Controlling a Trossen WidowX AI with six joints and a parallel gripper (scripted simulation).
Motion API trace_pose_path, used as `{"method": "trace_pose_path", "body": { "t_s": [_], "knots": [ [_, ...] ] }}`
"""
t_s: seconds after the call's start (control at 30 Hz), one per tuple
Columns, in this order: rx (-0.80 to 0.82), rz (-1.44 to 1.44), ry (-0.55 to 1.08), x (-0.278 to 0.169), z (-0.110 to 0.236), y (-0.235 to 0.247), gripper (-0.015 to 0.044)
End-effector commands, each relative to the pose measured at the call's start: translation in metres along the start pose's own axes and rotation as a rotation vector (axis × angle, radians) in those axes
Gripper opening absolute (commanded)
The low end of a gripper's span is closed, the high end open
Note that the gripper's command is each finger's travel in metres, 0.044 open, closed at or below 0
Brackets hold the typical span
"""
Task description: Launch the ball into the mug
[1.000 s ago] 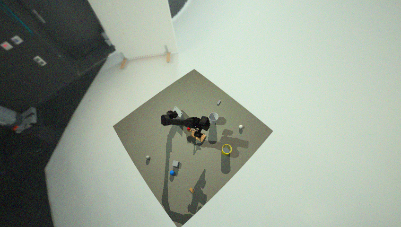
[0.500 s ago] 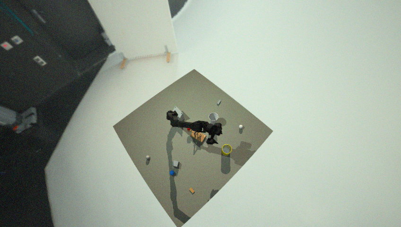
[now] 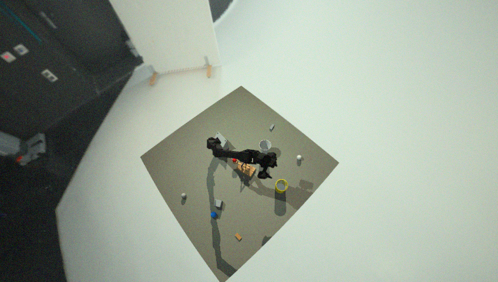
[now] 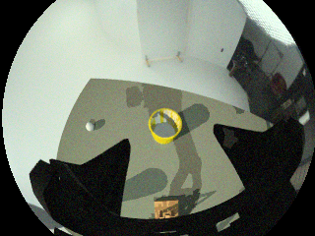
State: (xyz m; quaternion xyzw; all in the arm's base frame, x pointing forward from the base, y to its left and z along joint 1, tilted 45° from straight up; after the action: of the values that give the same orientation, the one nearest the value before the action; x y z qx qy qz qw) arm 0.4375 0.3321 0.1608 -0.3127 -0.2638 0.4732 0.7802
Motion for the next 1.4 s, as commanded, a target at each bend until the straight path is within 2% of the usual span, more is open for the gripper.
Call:
{"method": "trace_pose_path", "body": {
  "t_s": [0.0,0.03,0.6,0.9,1.37],
  "knots": [
    [-0.007,-0.001,-0.004,0.001,0.001,-0.002,0.044],
    [-0.007,-0.001,-0.004,0.001,0.001,-0.002,0.044],
    [-0.007,-0.001,-0.004,0.001,0.001,-0.002,0.0],
    [-0.003,0.018,0.006,0.0,0.001,0.002,0.0],
    [0.077,0.427,0.19,-0.032,0.007,0.084,0.0]
  ]
}}
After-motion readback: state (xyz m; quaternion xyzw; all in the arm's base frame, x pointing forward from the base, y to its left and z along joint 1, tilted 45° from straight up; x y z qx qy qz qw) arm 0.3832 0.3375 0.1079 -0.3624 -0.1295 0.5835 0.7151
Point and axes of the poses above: the point midway between the two fingers, 35 mm back from their tips, its own z axis back along the fingers, its own y axis across the jaws, x = y × z, the point moved 8 cm from there along z, back along the fingers, and after that the axes turned 13 degrees about z, right-handed, at the moved point
